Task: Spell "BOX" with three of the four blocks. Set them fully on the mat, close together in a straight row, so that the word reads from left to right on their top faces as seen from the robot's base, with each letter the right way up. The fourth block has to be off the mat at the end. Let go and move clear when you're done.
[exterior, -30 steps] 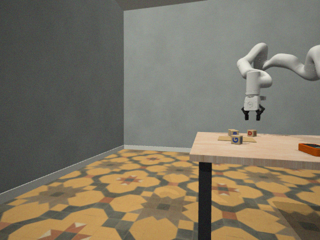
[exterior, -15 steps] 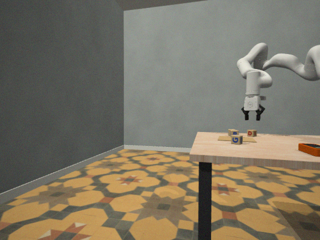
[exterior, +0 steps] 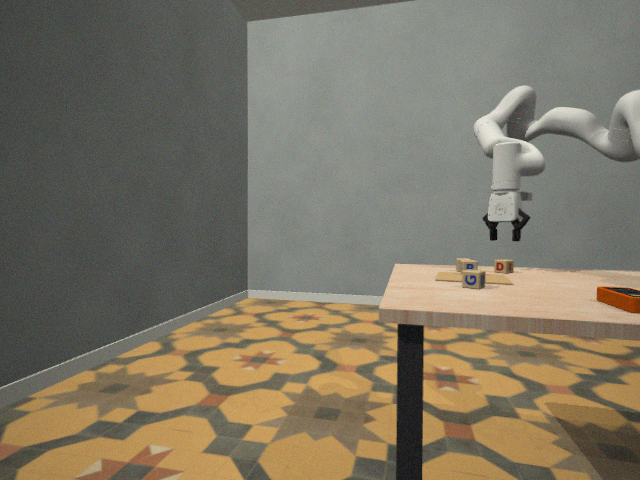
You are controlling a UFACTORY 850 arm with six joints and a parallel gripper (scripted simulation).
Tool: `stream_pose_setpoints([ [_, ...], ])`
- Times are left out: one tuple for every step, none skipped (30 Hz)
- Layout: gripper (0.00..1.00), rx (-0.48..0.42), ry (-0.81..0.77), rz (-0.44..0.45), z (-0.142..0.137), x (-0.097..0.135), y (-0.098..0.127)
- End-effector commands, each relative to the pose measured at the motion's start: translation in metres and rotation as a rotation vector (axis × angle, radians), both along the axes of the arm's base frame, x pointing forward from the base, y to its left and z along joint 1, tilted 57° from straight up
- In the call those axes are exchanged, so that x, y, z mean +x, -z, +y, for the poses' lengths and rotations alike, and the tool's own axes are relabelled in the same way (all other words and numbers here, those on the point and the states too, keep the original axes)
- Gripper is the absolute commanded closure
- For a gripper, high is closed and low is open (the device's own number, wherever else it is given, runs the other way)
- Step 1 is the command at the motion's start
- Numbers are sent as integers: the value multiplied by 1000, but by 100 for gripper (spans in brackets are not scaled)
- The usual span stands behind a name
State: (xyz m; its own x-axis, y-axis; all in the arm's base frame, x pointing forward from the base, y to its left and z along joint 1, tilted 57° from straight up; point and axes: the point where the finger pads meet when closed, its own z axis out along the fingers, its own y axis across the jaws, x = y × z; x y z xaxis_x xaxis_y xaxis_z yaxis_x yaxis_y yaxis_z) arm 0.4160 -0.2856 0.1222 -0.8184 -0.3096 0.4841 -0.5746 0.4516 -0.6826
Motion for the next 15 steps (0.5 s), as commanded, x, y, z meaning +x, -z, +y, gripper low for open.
stream_pose_setpoints([
  [13,0,-1,-1,0,0,0],
  [13,0,-1,-1,-1,0,0],
  [13,0,-1,-1,-1,0,1],
  [13,0,-1,-1,-1,0,1],
  [13,0,-1,-1,-2,0,1],
  [13,0,-1,-1,-2,0,1],
  [13,-1,-1,-1,-3,0,2],
  [13,-1,-1,-1,-4,0,2],
  [13,-1,-1,-1,-5,0,3],
  [13,-1,-1,-1,-5,0,3],
  [13,-1,-1,-1,-5,0,3],
  [13,-1,-1,-1,-5,0,3],
  [13,-1,-1,-1,-6,0,4],
  [13,-1,-1,-1,-7,0,5],
  [13,-1,-1,-1,-8,0,5],
])
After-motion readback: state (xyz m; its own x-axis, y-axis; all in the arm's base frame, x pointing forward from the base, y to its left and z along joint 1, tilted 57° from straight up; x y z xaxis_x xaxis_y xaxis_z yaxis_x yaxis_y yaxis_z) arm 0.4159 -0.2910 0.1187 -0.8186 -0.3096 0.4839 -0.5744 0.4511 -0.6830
